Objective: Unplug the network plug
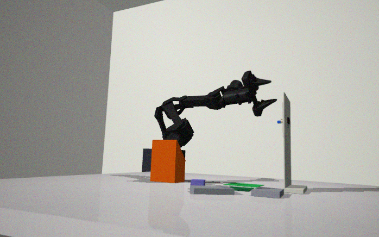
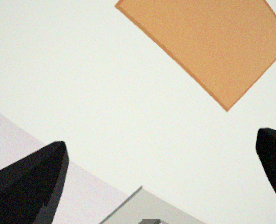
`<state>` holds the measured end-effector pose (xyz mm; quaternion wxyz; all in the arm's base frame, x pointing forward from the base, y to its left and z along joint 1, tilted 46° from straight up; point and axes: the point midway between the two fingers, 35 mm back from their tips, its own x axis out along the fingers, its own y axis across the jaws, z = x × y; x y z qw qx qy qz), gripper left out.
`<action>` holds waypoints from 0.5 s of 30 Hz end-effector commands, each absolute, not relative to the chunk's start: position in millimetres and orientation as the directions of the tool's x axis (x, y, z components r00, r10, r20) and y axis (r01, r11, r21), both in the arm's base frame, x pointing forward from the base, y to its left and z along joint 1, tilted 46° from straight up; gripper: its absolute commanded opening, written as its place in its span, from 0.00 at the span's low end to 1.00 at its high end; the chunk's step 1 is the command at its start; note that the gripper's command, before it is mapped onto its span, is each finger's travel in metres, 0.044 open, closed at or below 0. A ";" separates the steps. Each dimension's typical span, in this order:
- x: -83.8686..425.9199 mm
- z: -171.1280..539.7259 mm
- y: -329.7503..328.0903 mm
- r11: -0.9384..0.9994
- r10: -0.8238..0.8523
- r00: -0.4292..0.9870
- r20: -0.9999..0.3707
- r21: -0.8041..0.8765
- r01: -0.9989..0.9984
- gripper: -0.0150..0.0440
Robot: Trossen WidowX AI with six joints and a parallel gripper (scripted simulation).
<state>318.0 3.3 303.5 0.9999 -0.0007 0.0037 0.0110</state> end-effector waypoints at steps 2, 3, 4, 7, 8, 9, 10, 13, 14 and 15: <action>320.2 299.4 3.4 1.000 0.021 1.000 -0.010 -0.017 -0.022 0.84; 322.9 294.3 3.4 0.999 0.020 1.000 -0.013 -0.036 -0.021 0.80; 325.9 287.9 3.5 0.998 0.019 1.000 -0.017 -0.059 -0.020 0.75; 333.5 268.6 3.9 0.991 0.016 0.999 -0.028 -0.129 -0.019 0.62; 335.5 262.2 4.0 0.988 0.015 0.999 -0.032 -0.152 -0.020 0.58; 337.4 255.7 4.1 0.984 0.014 0.999 -0.036 -0.175 -0.020 0.53; 339.0 249.2 4.3 0.980 0.013 0.999 -0.040 -0.198 -0.020 0.52; 342.4 229.7 4.7 0.964 0.009 0.999 -0.051 -0.266 -0.023 0.52; 343.1 223.3 4.8 0.957 0.008 0.998 -0.055 -0.289 -0.024 0.52; 343.6 216.9 4.9 0.950 0.007 0.998 -0.059 -0.311 -0.025 0.52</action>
